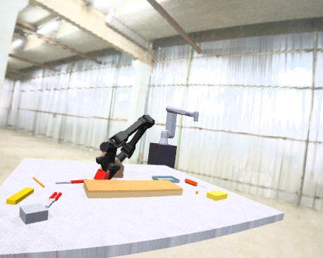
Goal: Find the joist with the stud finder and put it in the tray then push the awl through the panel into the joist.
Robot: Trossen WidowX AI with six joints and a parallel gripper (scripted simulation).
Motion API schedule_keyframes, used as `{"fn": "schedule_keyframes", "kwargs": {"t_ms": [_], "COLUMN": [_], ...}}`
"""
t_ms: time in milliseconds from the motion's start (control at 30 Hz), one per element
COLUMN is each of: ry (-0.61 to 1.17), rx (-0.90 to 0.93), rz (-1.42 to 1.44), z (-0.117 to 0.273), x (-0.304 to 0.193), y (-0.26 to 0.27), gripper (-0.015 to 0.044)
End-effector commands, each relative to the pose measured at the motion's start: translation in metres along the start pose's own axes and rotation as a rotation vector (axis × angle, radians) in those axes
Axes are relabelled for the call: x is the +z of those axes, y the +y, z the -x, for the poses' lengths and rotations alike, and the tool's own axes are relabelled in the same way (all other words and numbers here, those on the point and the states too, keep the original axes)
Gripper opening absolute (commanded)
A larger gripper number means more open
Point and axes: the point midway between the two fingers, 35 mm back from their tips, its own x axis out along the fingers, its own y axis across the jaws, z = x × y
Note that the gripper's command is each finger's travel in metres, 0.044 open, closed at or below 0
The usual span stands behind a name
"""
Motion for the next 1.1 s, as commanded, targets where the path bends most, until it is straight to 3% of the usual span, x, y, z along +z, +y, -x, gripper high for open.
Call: {"fn": "schedule_keyframes", "kwargs": {"t_ms": [0,500,933,1067], "ry": [0.006,0.006,0.004,0.004], "rx": [0.002,0.002,0.001,0.001], "rz": [-0.008,-0.008,-0.008,-0.008], "z": [-0.005,-0.005,0.015,0.022], "x": [-0.002,-0.002,0.002,0.003], "y": [-0.001,-0.001,0.0,0.0], "gripper": [0.044,0.034,0.0,0.0]}}
